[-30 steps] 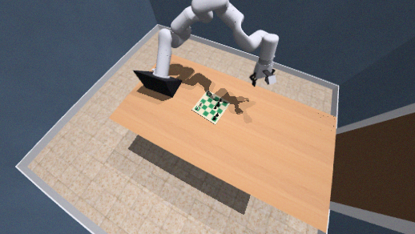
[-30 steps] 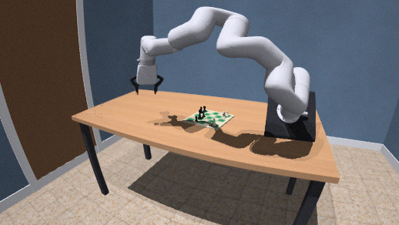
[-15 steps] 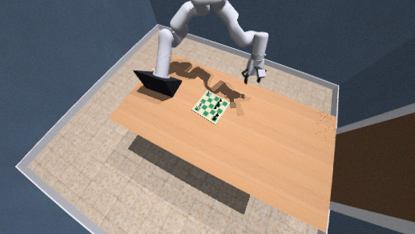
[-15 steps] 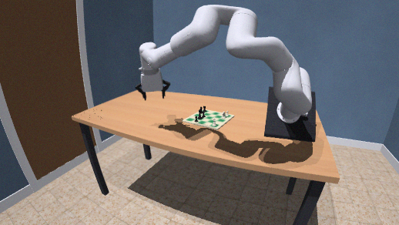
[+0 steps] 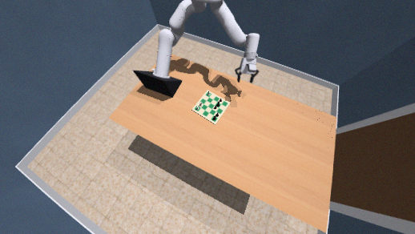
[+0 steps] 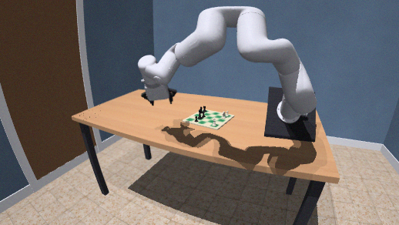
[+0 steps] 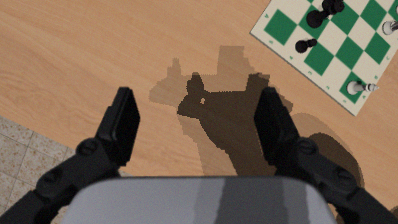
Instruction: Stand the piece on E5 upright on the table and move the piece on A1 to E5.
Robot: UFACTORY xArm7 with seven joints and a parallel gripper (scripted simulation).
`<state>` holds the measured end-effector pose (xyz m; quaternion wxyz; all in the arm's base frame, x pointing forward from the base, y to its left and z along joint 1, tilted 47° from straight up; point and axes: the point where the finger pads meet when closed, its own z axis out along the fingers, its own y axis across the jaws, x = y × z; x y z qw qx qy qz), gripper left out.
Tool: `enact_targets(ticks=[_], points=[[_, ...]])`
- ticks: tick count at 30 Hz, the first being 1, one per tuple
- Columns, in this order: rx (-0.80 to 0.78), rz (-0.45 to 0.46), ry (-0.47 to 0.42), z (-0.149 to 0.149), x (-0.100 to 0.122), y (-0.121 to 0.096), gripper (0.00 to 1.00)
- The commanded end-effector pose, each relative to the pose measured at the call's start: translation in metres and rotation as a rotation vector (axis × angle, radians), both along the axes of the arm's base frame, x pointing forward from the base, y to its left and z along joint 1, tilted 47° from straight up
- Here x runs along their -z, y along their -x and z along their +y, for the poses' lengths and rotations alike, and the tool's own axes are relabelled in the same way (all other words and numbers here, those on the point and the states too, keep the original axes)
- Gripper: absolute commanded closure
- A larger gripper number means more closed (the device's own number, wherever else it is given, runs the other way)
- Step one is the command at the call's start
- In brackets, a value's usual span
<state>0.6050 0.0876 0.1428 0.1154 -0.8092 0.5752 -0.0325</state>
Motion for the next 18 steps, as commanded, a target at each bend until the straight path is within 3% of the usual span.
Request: enact_targets(ticks=[1, 5, 6, 9, 10, 18], points=[[0.061, 0.027, 0.104, 0.004, 0.002, 0.016, 0.00], [0.085, 0.042, 0.149, 0.008, 0.004, 0.026, 0.00], [0.110, 0.058, 0.195, 0.012, 0.007, 0.035, 0.00], [0.110, 0.058, 0.195, 0.012, 0.007, 0.035, 0.00], [0.136, 0.068, 0.242, 0.014, 0.008, 0.044, 0.00], [0.162, 0.088, 0.290, 0.019, 0.011, 0.054, 0.00]])
